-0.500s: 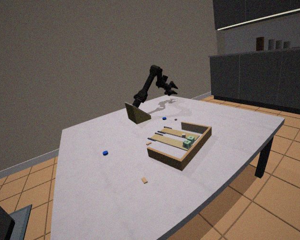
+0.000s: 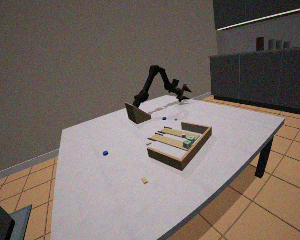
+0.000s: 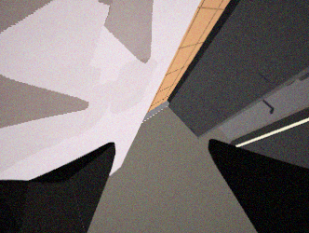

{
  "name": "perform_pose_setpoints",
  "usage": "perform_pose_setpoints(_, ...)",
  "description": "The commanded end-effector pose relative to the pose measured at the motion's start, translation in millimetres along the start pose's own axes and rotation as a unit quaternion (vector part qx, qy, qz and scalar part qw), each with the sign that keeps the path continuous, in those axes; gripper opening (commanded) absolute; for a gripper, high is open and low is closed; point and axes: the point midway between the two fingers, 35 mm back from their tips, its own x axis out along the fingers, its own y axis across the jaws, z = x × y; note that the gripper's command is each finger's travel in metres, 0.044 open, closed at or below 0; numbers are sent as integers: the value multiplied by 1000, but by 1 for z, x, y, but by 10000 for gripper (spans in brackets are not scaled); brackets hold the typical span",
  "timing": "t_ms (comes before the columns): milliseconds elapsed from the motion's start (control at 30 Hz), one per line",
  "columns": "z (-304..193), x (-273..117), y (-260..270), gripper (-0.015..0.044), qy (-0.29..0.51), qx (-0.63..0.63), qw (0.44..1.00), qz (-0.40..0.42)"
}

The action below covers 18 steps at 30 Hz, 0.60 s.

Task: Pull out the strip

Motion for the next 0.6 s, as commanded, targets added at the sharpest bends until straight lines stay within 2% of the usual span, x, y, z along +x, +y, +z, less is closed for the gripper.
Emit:
perform_pose_setpoints(0,-27,25,26,400,18,37,999,15)
perform_pose_setpoints(133,-60,46,51,400,38,79,996,28)
perform_pose_setpoints(233,-92,57,77,400,60,64,995,57)
perform_pose_setpoints(567,-201,78,168,400,124,218,962,112)
